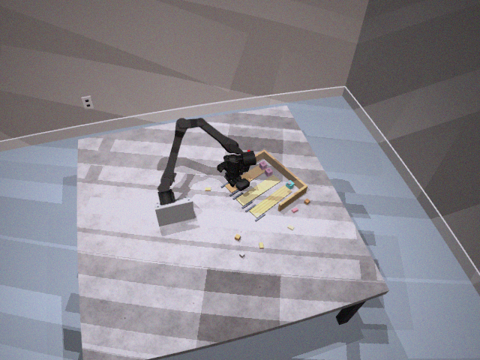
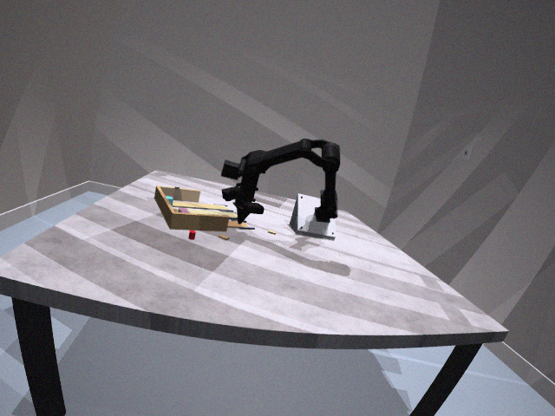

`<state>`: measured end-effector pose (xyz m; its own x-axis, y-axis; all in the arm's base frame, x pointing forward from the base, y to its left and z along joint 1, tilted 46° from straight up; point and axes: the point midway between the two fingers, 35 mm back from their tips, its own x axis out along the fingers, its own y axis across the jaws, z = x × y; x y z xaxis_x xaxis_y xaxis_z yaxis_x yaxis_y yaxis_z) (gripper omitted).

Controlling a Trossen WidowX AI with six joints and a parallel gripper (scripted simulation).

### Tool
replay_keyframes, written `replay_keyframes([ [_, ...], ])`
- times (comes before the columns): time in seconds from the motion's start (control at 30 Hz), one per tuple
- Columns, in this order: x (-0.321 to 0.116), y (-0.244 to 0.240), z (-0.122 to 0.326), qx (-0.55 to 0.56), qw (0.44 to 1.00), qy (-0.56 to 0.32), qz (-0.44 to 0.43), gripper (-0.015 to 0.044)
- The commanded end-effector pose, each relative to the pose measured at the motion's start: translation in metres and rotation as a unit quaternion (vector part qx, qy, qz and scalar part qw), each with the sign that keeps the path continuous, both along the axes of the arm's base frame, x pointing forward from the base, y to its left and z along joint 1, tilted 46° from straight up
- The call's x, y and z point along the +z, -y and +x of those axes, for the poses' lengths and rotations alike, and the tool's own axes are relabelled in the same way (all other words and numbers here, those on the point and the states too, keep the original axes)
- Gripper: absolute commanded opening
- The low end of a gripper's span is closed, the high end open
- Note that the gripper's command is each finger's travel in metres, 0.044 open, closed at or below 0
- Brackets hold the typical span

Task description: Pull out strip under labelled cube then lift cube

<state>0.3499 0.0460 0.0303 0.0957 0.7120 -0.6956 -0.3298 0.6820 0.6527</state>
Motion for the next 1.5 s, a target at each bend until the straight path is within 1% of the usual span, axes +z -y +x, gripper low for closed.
replay_keyframes([
  [0.0,-0.0006,-0.0018,0.0,0.0,1.0,-0.001,0.001,0.0],
  [1.27,-0.0034,-0.004,0.0024,0.0,1.0,-0.001,0.002,0.0],
  [1.47,-0.0058,-0.0024,-0.0038,0.0,1.0,-0.001,0.001,0.0],
])
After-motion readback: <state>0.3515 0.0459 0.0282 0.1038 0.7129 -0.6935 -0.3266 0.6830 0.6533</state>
